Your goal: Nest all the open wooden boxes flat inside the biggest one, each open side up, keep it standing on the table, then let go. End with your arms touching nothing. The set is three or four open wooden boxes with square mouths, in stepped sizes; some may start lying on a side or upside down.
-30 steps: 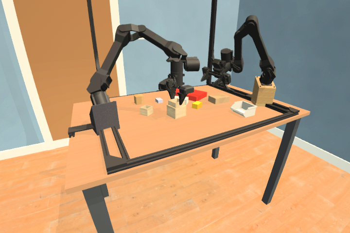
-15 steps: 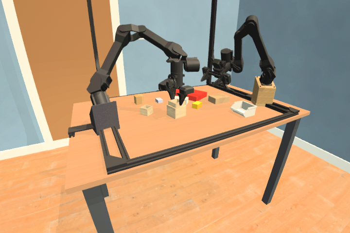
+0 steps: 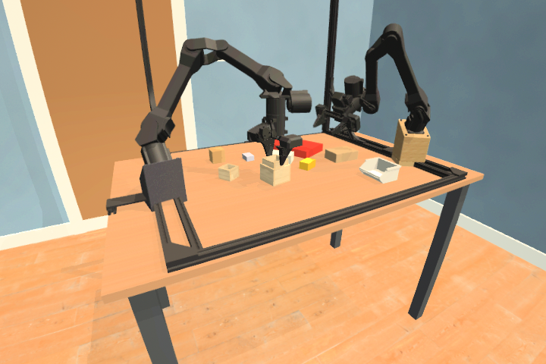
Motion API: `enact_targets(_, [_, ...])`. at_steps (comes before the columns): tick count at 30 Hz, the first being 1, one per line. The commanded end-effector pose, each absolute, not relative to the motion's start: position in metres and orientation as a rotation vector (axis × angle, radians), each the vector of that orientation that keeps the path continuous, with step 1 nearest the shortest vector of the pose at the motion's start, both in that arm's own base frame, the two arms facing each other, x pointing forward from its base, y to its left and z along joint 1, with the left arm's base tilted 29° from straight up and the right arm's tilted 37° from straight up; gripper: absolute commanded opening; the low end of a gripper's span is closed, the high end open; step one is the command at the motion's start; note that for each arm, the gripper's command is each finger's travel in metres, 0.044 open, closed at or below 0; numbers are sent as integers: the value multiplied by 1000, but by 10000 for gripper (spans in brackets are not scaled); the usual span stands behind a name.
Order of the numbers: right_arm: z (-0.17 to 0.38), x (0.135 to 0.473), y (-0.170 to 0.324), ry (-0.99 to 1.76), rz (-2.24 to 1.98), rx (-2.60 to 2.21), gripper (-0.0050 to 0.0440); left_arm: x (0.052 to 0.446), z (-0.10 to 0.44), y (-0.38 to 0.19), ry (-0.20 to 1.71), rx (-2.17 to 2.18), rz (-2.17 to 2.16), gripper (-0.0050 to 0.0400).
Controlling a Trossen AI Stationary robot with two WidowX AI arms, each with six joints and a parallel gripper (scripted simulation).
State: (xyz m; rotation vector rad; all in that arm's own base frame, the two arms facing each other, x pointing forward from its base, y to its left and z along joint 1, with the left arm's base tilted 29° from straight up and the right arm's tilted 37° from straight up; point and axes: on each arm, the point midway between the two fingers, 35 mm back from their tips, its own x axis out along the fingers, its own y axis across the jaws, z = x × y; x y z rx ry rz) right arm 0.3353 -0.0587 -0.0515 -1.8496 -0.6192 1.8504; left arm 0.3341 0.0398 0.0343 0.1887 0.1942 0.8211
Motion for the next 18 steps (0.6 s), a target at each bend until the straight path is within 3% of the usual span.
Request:
enact_targets(1, [-51, 335, -59, -619, 1850, -1850, 24, 334, 34, 41, 192, 185, 827, 400])
enact_targets(6, [-51, 335, -59, -619, 1850, -1850, 144, 334, 34, 41, 192, 185, 827, 400])
enact_targets(8, [-51, 335, -59, -619, 1850, -1850, 144, 334, 34, 41, 192, 185, 827, 400])
enact_targets(18, [-51, 335, -59, -619, 1850, -1850, 384, 334, 34, 41, 192, 185, 827, 400])
